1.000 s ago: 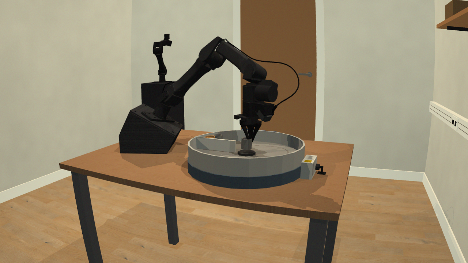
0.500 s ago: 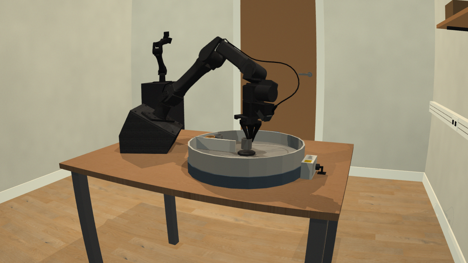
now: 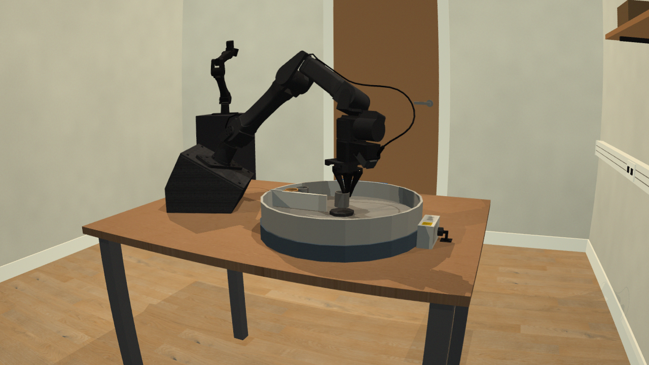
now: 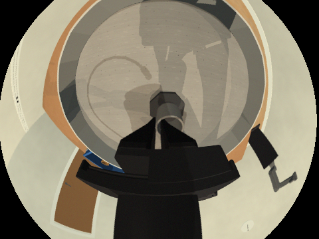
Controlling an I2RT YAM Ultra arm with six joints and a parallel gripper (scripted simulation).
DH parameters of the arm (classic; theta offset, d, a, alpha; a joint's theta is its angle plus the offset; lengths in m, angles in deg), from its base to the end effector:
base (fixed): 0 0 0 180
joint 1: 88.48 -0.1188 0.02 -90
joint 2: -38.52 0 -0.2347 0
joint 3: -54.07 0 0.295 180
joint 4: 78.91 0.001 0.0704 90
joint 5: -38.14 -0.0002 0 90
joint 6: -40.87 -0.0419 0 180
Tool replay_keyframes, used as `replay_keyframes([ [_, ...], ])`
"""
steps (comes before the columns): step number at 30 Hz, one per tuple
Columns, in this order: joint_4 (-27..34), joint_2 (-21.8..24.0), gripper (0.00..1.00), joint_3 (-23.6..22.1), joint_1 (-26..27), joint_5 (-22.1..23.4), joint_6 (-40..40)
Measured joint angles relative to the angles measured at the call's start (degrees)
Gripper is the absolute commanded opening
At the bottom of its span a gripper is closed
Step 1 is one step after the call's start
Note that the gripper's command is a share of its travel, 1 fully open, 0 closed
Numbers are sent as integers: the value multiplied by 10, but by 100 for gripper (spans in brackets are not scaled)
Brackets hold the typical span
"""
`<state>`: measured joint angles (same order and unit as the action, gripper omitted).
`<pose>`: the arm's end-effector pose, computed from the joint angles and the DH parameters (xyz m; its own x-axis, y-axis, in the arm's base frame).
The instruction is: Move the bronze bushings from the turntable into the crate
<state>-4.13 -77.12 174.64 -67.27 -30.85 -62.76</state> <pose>0.4281 -0.1490 0.2529 -0.7981 0.5457 -0.2555 0.4226 0.8092 0.4083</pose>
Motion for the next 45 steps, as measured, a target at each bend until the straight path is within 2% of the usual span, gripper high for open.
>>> replay_keyframes([
  [45, -10, -1, 0, -8, -3, -1, -3],
])
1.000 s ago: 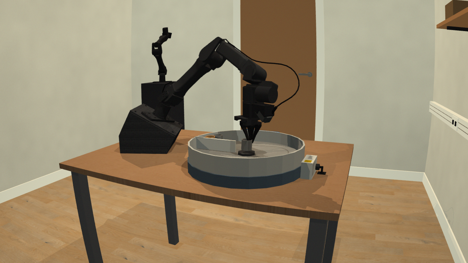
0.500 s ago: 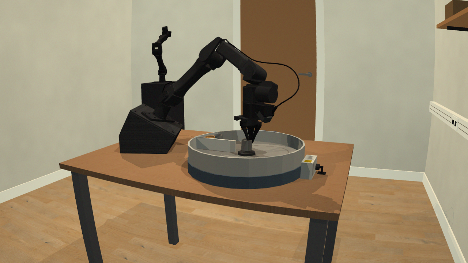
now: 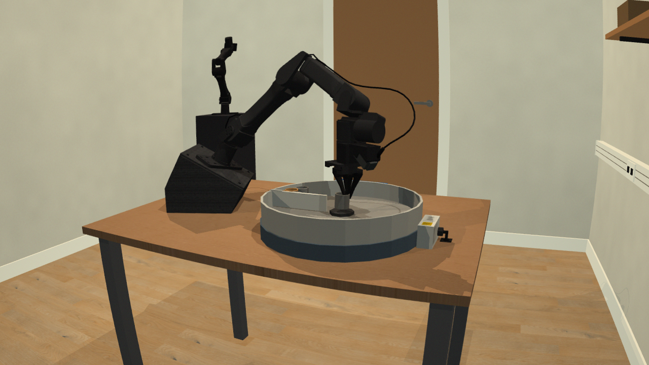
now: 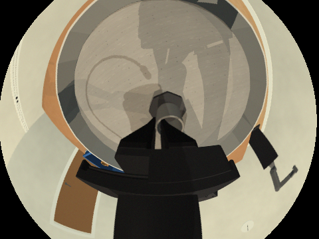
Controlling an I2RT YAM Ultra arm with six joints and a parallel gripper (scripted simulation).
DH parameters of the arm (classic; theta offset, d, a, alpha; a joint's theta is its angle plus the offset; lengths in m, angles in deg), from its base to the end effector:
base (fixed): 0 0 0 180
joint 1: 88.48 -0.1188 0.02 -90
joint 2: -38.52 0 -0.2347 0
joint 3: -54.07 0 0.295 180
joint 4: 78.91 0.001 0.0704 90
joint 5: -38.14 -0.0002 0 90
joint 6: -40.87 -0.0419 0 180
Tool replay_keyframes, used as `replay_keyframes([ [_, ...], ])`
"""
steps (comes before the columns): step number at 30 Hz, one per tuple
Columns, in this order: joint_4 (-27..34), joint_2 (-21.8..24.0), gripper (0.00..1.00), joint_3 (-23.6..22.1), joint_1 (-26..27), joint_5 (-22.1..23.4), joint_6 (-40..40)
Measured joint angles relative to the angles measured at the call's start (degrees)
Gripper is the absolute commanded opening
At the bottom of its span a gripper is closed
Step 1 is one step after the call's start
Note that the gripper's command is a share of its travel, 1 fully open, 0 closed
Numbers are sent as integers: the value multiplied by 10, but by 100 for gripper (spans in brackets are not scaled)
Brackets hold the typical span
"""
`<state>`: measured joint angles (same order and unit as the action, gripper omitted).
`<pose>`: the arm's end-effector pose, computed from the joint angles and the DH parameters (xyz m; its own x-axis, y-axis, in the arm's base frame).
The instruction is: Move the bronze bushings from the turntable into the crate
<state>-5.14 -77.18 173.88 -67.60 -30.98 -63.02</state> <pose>0.4298 -0.1469 0.2486 -0.7983 0.5446 -0.2572 0.4212 0.8101 0.4079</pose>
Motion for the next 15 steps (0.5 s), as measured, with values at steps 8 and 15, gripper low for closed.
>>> replay_keyframes([
  [8, 0, 0, 0, 0, 0, 0, 0],
  [15, -4, 0, 0, -3, 0, 0, -1],
])
